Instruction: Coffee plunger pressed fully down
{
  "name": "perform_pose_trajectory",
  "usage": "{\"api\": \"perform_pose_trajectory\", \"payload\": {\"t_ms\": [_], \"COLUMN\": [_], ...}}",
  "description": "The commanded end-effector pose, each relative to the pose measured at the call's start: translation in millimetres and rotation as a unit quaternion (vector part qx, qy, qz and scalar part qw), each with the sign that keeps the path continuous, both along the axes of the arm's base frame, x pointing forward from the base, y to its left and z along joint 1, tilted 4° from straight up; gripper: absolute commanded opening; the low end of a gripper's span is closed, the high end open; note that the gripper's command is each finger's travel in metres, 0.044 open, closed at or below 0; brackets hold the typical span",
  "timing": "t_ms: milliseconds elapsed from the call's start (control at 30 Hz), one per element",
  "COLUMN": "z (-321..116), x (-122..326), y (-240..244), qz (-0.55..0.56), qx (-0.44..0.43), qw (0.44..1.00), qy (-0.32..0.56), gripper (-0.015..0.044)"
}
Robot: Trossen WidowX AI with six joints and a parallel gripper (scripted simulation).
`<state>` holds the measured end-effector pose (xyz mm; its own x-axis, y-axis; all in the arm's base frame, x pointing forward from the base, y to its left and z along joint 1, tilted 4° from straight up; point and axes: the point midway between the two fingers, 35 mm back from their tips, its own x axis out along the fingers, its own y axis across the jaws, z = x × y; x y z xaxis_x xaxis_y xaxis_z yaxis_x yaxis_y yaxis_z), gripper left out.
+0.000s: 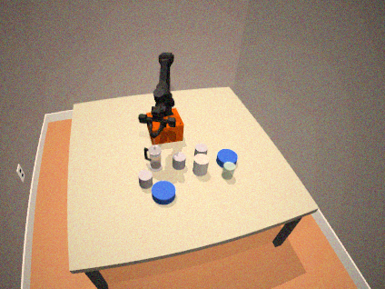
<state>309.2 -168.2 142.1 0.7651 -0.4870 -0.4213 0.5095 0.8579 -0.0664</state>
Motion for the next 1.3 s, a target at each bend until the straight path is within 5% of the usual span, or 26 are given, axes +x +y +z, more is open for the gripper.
{"api": "perform_pose_trajectory", "payload": {"t_ms": [0,1267], "z": [-35.0,-83.0], "x": [-7.3,11.2], "y": [2.8,-14.6], "qz": [0.001,0.001], "qx": [0.018,0.017], "qw": [0.999,0.999], "qy": [0.038,0.038], "gripper": [0.0112,0.0112]}}
